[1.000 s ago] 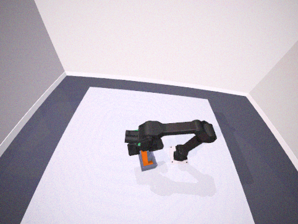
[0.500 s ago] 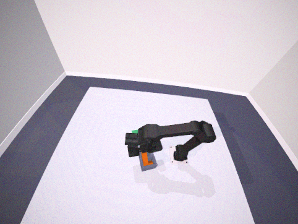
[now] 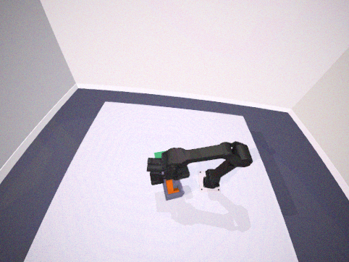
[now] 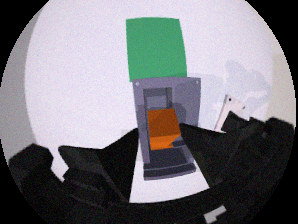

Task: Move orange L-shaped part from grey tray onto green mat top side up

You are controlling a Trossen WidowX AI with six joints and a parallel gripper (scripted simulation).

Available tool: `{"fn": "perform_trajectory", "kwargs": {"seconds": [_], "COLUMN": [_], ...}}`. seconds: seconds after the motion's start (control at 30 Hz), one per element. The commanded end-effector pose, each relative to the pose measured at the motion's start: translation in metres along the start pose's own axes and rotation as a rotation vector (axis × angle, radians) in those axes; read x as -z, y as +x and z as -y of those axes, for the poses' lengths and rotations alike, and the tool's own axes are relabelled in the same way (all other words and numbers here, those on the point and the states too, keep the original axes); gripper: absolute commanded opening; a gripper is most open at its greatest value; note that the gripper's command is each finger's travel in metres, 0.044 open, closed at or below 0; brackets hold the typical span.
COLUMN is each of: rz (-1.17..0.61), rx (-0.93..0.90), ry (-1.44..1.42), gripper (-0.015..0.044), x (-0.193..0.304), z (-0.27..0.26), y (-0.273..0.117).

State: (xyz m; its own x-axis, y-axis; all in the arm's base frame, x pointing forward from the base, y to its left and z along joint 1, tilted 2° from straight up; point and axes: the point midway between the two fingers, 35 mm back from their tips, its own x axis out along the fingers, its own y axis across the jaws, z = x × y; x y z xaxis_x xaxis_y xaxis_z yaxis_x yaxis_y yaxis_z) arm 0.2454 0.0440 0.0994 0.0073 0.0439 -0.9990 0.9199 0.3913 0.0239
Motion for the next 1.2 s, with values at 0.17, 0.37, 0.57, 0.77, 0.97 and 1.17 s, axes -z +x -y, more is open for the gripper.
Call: {"fn": "perform_trajectory", "kwargs": {"seconds": [0.17,0.37,0.57,0.77,0.97,1.17], "rz": [0.0,0.0,0.0,0.001,0.003,0.004], "rx": [-0.001,-0.001,-0.001,0.0,0.002,0.004], "ry": [0.0,0.0,0.0,0.001,0.003,0.005], "gripper": [0.0129,0.0089,0.0,0.0,0.0,0.0], "x": [0.0,0.0,0.0,0.0,0.0,0.0], "z": [0.0,0.0,0.0,0.0,0.0,0.001], "y": [-0.001,-0.001,-0.001,-0.003,-0.012,-0.021]}}
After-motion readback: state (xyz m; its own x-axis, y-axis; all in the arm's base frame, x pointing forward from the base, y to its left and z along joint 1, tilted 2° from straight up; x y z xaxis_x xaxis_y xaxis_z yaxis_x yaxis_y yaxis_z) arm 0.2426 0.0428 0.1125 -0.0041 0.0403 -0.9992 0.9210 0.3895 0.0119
